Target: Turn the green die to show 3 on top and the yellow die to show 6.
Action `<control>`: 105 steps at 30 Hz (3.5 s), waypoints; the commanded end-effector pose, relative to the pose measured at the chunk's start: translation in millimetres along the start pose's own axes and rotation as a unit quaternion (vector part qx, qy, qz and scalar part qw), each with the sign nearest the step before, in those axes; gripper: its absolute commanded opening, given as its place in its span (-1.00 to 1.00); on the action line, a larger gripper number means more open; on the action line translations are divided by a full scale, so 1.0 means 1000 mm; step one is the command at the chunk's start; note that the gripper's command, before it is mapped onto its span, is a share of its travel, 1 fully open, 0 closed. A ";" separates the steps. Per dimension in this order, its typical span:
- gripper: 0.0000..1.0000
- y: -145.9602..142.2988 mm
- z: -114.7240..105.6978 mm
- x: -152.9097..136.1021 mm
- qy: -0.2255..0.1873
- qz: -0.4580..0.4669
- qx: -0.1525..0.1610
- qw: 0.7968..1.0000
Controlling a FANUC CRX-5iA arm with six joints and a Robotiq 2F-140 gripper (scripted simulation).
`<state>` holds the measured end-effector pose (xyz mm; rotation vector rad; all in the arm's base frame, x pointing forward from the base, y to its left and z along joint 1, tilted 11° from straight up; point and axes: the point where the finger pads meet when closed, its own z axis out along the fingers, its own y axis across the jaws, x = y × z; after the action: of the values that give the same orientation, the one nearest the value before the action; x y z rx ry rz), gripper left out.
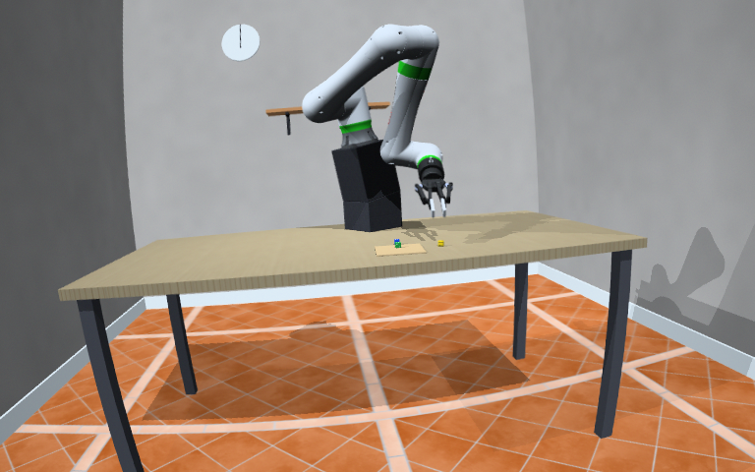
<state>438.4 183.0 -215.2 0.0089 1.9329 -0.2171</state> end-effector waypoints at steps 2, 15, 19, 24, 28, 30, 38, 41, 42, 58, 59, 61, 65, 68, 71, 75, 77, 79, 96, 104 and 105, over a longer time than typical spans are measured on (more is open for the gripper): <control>-0.63 0.000 -0.002 -0.003 0.000 0.000 0.000 1.000; -0.63 -0.048 0.040 -0.036 0.004 -0.070 0.113 0.991; -0.63 -0.072 0.054 -0.049 0.021 -0.096 0.164 0.982; -0.63 -0.090 0.062 -0.057 0.041 -0.112 0.201 0.972; -0.63 -0.120 0.070 -0.066 0.088 -0.133 0.256 0.953; -0.63 -0.130 0.071 -0.068 0.110 -0.138 0.274 0.945; -0.63 -0.157 0.069 -0.067 0.215 -0.143 0.316 0.913; -0.63 -0.159 0.068 -0.066 0.229 -0.142 0.318 0.909; -0.63 -0.159 0.068 -0.066 0.229 -0.142 0.318 0.909; -0.63 -0.127 0.048 -0.045 0.438 -0.088 0.235 0.863; -0.63 -0.113 0.046 -0.045 0.460 -0.076 0.207 0.860; -0.63 -0.098 0.044 -0.046 0.478 -0.064 0.178 0.858; -0.63 -0.068 0.042 -0.051 0.501 -0.043 0.123 0.856; -0.63 -0.043 0.041 -0.059 0.511 -0.026 0.077 0.855; -0.63 -0.022 0.041 -0.067 0.515 -0.013 0.039 0.856; -0.63 -0.009 0.041 -0.074 0.516 -0.005 0.016 0.857; -0.63 -0.002 0.041 -0.077 0.515 -0.001 0.004 0.857; -0.63 0.000 0.041 -0.078 0.515 0.000 0.000 0.857; 1.00 -0.001 0.051 -0.050 0.516 0.028 0.016 0.856; -0.63 -0.002 0.057 -0.032 0.517 0.046 0.026 0.854; -0.63 -0.002 0.057 -0.032 0.517 0.046 0.026 0.854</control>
<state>501.9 175.6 -205.3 0.3131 2.9970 -0.2179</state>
